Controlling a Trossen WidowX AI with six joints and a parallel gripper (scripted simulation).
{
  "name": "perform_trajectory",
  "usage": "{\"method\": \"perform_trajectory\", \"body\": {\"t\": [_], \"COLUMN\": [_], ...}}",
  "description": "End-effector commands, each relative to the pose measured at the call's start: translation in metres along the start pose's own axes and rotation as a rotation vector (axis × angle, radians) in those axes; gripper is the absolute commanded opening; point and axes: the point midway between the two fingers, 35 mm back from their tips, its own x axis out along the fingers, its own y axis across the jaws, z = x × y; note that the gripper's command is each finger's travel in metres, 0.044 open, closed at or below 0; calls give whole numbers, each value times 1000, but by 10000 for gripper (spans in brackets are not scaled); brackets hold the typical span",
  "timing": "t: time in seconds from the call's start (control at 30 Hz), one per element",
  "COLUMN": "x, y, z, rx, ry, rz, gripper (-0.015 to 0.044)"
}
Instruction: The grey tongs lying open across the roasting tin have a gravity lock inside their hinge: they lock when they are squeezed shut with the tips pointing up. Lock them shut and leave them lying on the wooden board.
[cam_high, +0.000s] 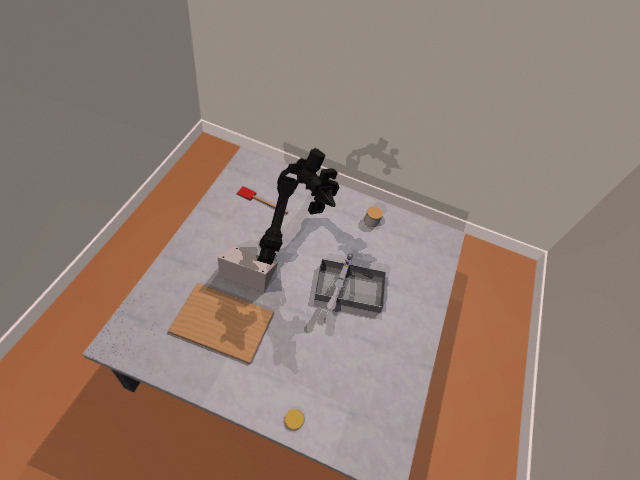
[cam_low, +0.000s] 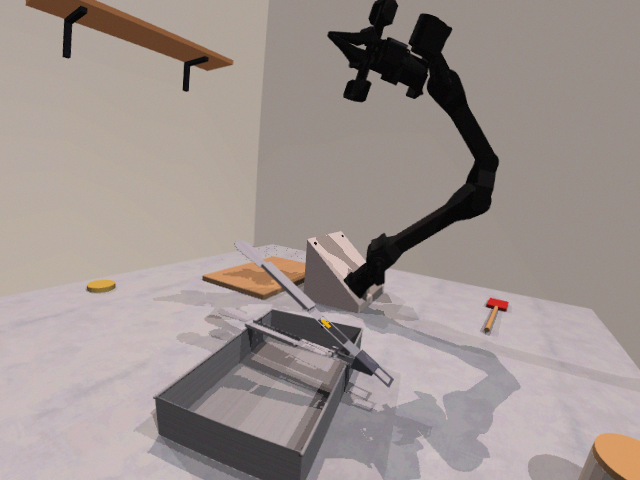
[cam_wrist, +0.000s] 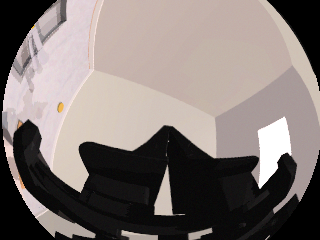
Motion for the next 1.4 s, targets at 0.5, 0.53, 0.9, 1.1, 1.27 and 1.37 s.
{"method": "perform_trajectory", "body": {"t": [0.5, 0.53, 0.9, 1.1, 1.27, 1.37], "x": [40, 34, -28, -28, -28, -29], "y": [267, 280, 360, 360, 364, 368], "z": [151, 158, 202, 202, 204, 205], "rx": [-205, -220, -321, -321, -321, -321], "ry": [-552, -585, -814, -814, -814, -814], "rz": [1027, 1085, 1517, 1517, 1517, 1517], "gripper": [-150, -150, -150, -150, -150, -150]}}
